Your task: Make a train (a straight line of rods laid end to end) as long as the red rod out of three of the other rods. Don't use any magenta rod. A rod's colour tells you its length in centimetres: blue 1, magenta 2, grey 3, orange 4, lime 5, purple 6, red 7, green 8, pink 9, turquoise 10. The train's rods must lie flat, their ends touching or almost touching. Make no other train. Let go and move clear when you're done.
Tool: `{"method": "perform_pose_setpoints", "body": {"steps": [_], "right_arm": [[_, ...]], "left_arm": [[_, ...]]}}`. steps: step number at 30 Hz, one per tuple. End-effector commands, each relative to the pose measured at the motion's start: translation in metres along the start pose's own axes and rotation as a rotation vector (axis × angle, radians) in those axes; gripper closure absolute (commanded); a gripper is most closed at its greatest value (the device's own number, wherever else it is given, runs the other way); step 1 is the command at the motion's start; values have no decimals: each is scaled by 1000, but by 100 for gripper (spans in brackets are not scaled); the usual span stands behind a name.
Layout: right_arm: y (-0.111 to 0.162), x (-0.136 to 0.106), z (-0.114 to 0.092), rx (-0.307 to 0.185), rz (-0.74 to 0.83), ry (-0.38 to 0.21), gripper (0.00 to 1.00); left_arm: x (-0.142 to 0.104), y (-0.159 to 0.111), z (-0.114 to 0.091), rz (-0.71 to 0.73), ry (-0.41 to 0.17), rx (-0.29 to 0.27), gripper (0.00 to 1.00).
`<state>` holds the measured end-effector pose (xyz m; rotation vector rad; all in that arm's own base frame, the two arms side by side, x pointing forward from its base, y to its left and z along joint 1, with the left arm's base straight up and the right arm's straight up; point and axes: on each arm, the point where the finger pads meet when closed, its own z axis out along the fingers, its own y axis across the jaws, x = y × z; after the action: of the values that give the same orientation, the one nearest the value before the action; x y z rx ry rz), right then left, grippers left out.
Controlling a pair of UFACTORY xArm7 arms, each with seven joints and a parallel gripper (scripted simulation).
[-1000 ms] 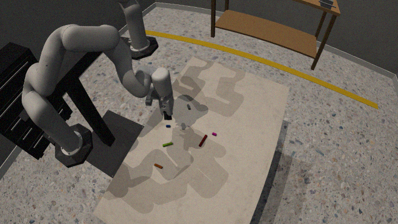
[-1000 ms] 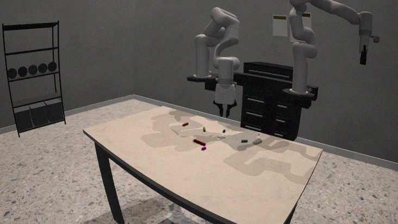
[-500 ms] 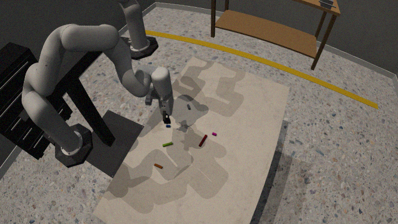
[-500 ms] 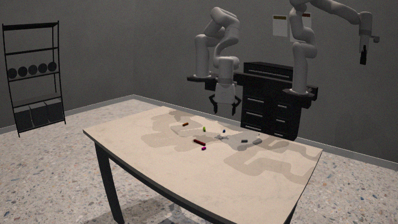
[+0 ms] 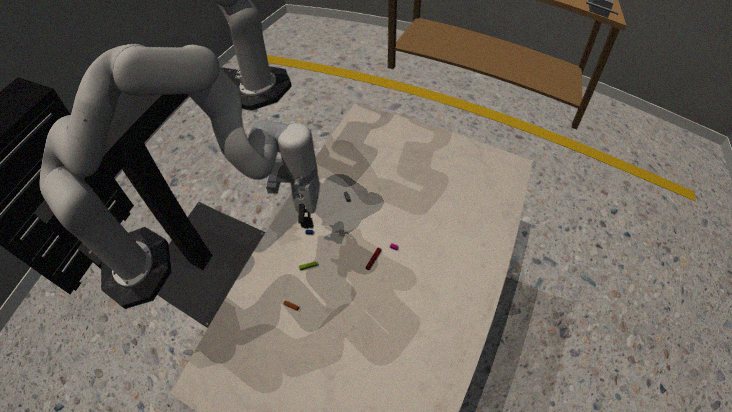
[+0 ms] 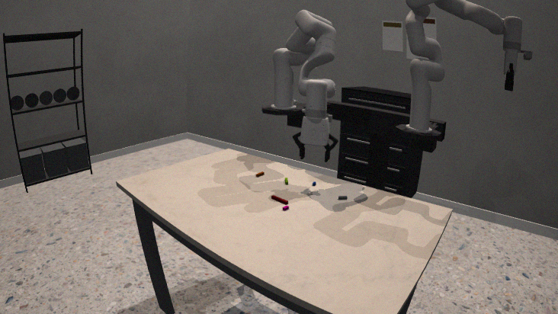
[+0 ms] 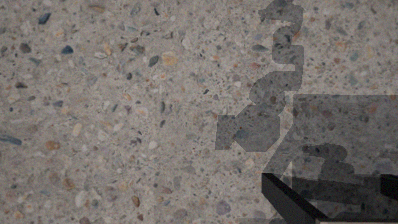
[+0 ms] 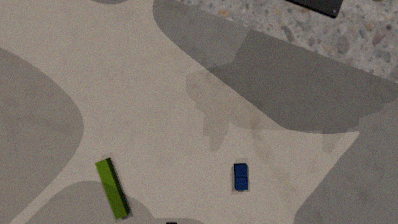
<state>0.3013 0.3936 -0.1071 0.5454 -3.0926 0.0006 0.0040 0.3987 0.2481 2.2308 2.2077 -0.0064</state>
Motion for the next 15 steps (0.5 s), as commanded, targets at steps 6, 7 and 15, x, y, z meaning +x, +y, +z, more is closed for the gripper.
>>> {"method": "perform_pose_setpoints", "body": {"steps": [6,7,15], "right_arm": [[-12,0,4,4,281,6,0],[-12,0,4,4,281,6,0],[-24,2,9,11,549,12,0]], "left_arm": [[1,0,-2,0,5,-1,0],[1,0,-2,0,5,-1,0],[1,0,-2,0,5,-1,0]]}}
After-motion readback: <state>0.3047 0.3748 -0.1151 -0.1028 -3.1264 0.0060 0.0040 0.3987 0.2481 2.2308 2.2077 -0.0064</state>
